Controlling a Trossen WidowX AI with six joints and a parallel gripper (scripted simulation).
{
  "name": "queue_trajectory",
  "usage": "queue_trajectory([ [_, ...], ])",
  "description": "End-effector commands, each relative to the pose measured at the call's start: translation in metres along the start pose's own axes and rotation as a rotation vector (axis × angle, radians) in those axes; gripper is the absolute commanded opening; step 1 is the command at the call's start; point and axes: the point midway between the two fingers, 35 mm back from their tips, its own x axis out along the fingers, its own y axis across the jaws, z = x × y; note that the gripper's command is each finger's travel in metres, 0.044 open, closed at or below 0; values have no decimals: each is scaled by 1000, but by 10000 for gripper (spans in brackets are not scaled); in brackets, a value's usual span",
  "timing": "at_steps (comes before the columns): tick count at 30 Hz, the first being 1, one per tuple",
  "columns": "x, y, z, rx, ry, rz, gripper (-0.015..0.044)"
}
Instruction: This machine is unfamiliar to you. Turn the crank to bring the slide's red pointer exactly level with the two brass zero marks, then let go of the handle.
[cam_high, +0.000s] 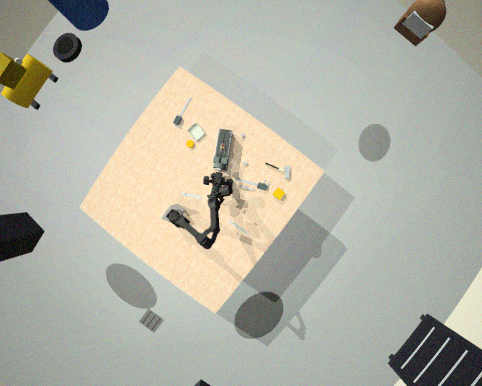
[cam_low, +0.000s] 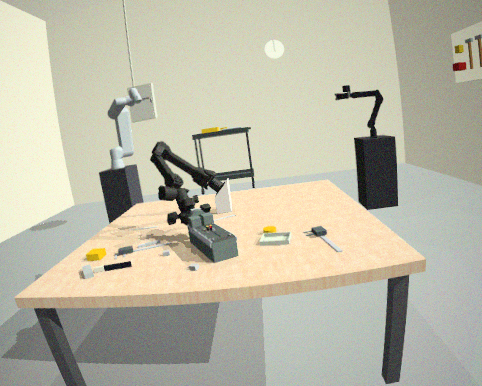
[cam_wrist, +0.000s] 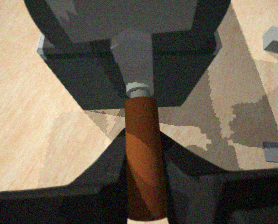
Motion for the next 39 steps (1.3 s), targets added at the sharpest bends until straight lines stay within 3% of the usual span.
queue_trajectory([
  [1,-1,-9,1,3,-3,-24,0],
  [39,0,-2,0,1,1,0,0],
])
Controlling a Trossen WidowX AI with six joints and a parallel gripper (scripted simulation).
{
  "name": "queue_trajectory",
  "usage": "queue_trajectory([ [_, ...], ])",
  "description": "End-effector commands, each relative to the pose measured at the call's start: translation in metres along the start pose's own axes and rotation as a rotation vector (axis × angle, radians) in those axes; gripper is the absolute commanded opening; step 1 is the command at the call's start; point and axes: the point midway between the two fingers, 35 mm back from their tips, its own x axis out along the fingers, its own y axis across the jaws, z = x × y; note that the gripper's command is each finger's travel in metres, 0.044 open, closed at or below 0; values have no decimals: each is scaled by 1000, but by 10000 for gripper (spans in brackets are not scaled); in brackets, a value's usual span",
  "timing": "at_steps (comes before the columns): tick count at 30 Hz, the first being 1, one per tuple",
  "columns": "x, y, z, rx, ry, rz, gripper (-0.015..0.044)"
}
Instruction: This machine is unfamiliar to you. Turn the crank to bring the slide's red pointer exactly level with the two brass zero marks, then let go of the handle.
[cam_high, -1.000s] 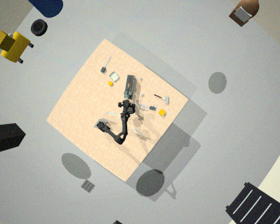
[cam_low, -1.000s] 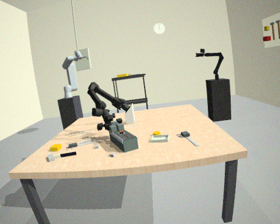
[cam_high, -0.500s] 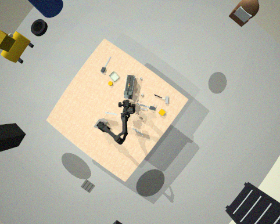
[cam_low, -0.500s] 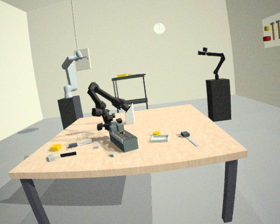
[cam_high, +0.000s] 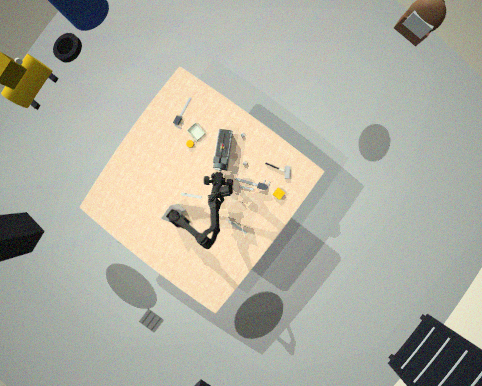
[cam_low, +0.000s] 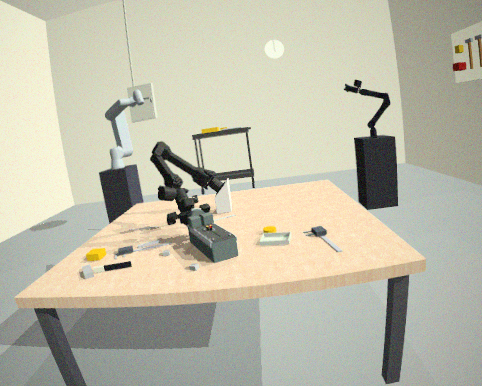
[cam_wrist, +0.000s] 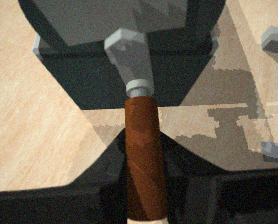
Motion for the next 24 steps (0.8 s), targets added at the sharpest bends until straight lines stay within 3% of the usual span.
queue_trajectory([
  [1,0,0,0,0,-1,-1,0],
  [6,0,0,0,0,-1,-1,0],
  [22,0,0,0,0,-1,-1,420],
  [24,-1,0,1,0,-1,-1,440],
])
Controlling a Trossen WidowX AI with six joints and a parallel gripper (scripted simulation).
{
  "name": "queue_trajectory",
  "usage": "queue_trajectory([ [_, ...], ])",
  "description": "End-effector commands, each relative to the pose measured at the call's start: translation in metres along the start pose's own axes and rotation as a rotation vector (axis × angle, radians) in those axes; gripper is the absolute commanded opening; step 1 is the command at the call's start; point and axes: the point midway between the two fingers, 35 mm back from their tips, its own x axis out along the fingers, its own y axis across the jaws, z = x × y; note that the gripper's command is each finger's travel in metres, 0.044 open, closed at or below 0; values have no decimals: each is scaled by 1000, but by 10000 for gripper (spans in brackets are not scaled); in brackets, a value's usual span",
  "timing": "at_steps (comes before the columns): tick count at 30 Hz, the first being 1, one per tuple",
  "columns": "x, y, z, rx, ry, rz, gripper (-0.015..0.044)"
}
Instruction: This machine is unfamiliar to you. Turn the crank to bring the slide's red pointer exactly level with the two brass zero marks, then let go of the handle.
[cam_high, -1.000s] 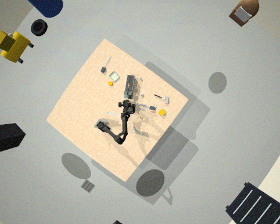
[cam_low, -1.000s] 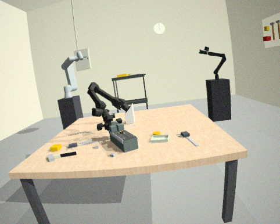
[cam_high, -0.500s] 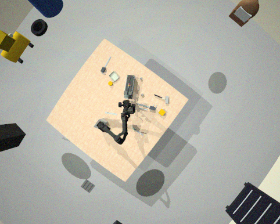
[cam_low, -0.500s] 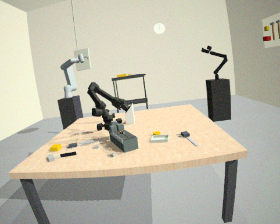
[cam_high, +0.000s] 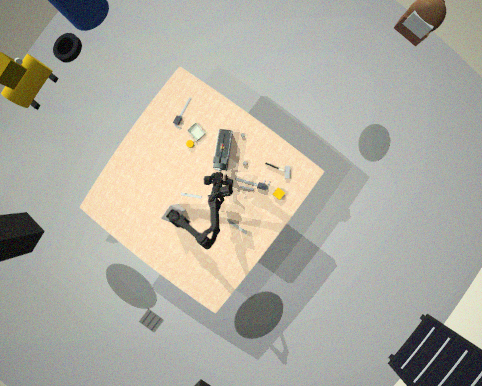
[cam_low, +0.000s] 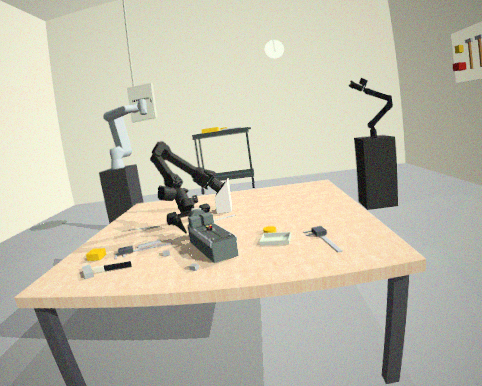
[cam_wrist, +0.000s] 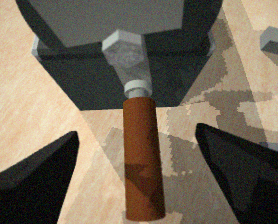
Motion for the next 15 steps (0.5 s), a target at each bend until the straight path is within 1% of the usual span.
queue_trajectory([
  [1,-2,0,3,0,0,-1,440],
  [9,-33,1,33,1,-1,1,440],
  [12,-36,1,37,1,-1,2,440],
  [15,-47,0,52,2,-1,6,440],
])
